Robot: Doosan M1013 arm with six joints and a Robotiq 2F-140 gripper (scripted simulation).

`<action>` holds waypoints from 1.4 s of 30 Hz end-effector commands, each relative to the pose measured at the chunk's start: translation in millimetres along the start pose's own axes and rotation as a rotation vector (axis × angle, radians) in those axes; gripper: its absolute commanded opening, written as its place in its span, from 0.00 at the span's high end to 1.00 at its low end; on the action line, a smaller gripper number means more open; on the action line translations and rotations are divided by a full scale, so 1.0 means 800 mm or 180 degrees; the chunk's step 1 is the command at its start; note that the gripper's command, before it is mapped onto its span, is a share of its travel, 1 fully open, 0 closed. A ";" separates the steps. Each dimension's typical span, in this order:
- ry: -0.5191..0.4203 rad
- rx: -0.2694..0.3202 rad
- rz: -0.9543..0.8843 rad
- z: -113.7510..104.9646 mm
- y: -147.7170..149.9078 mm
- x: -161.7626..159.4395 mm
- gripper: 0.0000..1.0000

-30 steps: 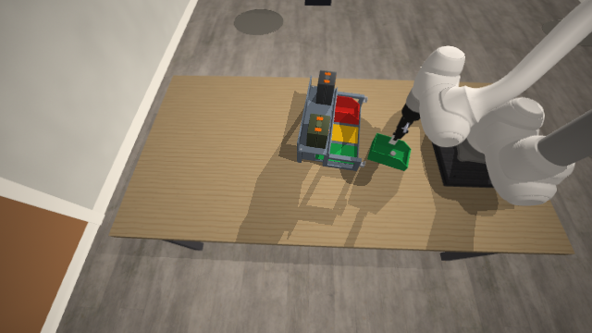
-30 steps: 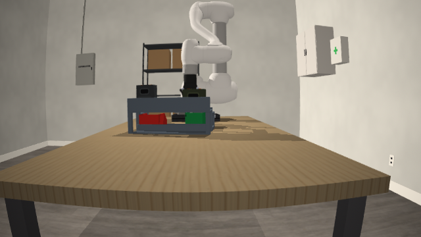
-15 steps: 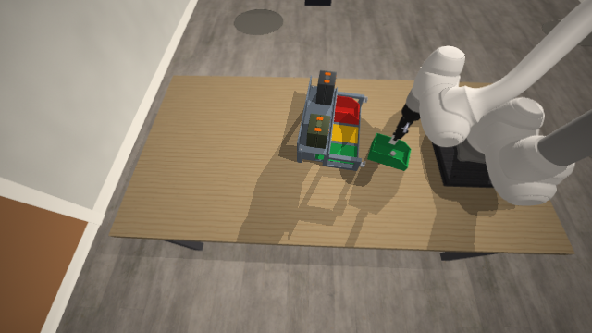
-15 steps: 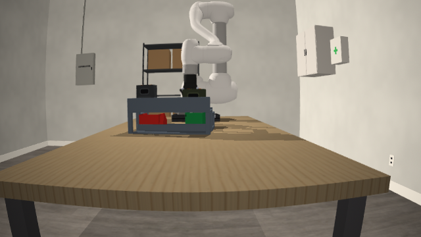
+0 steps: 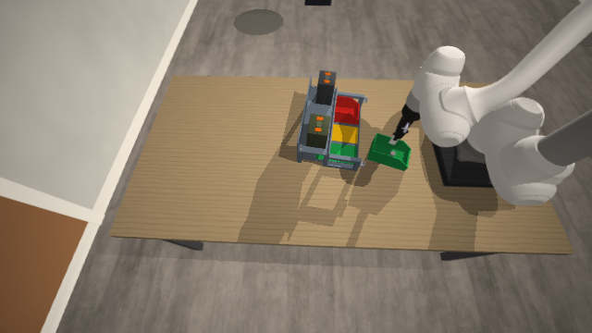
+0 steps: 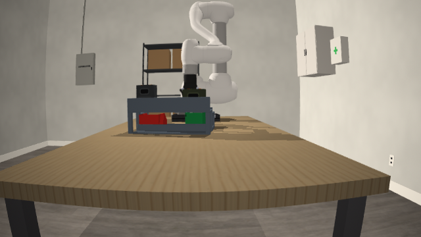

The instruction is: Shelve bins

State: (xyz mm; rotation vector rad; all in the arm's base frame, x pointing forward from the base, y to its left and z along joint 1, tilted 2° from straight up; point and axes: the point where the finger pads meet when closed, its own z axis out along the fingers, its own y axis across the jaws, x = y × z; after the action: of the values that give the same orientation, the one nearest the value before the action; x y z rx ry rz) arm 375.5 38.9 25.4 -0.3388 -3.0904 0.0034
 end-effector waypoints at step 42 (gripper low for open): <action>0.0001 0.0000 0.0000 -0.024 0.000 0.000 0.90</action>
State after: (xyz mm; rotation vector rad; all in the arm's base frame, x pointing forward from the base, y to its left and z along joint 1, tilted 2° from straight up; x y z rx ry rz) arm 375.9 38.9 43.3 -0.3388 -3.0903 0.0034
